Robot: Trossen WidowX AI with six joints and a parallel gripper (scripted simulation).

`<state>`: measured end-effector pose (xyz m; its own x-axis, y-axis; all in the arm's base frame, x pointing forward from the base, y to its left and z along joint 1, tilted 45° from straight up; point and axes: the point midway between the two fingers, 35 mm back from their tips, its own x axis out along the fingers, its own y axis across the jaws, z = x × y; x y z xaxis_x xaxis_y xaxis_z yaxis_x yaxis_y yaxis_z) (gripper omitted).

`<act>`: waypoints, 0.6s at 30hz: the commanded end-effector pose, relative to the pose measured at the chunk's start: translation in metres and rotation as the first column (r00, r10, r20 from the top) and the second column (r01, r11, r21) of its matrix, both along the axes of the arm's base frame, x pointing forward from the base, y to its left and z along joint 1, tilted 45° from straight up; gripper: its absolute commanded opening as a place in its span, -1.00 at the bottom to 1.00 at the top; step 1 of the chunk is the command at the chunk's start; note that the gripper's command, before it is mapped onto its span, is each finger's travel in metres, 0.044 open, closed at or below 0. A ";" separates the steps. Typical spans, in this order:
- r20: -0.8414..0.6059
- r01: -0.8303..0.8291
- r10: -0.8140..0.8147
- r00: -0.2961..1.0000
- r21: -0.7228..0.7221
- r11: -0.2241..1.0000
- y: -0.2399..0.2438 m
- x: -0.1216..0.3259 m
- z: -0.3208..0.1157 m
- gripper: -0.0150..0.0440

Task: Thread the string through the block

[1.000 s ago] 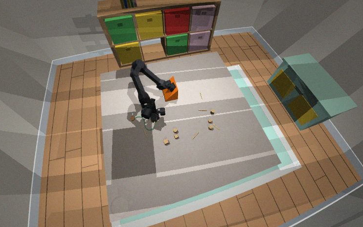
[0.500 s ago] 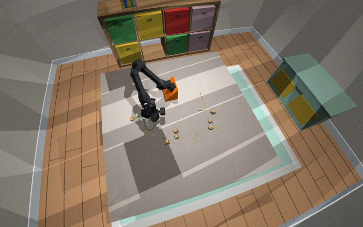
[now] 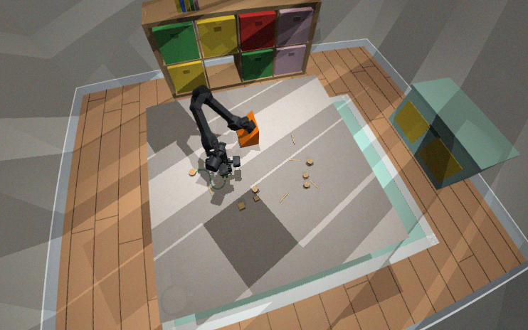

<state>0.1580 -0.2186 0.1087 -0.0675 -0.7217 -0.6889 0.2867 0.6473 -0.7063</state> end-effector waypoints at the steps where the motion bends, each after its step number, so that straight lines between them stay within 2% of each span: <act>1: 0.004 -0.003 0.003 1.000 -0.002 1.000 0.000 0.000 0.001 -0.49; 18: 0.002 -0.002 0.002 1.000 -0.007 1.000 0.007 -0.017 -0.001 -0.49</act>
<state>0.1454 -0.2145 0.1089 -0.0678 -0.7266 -0.6837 0.2892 0.6416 -0.7105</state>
